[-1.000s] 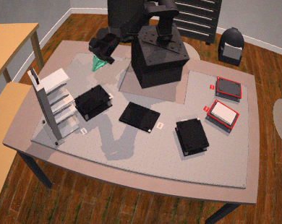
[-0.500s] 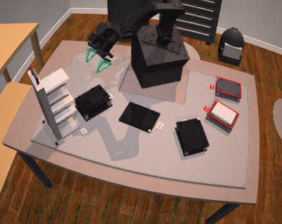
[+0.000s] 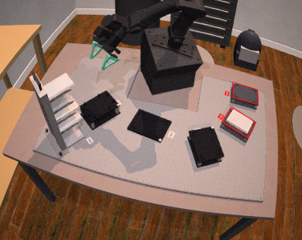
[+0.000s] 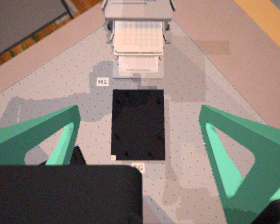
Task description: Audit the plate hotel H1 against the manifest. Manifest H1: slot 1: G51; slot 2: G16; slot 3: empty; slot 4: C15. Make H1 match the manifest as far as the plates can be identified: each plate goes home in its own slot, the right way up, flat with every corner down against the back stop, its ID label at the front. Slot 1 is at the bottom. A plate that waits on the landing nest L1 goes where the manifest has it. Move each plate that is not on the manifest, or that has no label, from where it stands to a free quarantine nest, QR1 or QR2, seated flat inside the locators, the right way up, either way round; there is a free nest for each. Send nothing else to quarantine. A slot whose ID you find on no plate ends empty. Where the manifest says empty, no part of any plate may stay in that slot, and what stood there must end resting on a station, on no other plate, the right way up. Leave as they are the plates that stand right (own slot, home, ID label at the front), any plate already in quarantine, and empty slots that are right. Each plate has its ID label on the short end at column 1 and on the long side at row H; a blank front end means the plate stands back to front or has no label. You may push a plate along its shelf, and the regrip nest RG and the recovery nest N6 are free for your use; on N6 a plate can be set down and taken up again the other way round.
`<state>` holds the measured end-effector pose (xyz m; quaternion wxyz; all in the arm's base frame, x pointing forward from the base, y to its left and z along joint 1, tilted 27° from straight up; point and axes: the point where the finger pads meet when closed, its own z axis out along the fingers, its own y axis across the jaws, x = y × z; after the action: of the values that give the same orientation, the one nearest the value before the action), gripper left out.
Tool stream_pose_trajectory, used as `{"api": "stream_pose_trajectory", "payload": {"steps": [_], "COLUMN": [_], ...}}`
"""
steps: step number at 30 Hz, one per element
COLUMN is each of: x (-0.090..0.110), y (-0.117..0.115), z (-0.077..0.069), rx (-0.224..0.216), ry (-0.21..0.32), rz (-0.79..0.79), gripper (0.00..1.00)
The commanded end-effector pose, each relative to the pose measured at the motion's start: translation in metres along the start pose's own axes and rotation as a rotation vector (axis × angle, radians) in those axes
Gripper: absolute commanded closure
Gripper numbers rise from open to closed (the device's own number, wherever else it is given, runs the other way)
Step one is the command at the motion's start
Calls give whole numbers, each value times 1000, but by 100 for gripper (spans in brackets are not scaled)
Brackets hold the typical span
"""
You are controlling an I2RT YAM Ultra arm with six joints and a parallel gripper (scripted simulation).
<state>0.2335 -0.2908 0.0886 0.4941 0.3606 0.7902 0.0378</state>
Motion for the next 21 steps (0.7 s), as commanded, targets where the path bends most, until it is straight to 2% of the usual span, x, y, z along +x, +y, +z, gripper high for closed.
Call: {"api": "stream_pose_trajectory", "payload": {"steps": [1,13,21], "x": [-5,-34,-34], "y": [0,0,0], "z": [-7,-35,-35], "rx": [-5,-5,-5], "ry": [5,5,5], "rz": [1,1,1], "gripper": [0,0,0]}}
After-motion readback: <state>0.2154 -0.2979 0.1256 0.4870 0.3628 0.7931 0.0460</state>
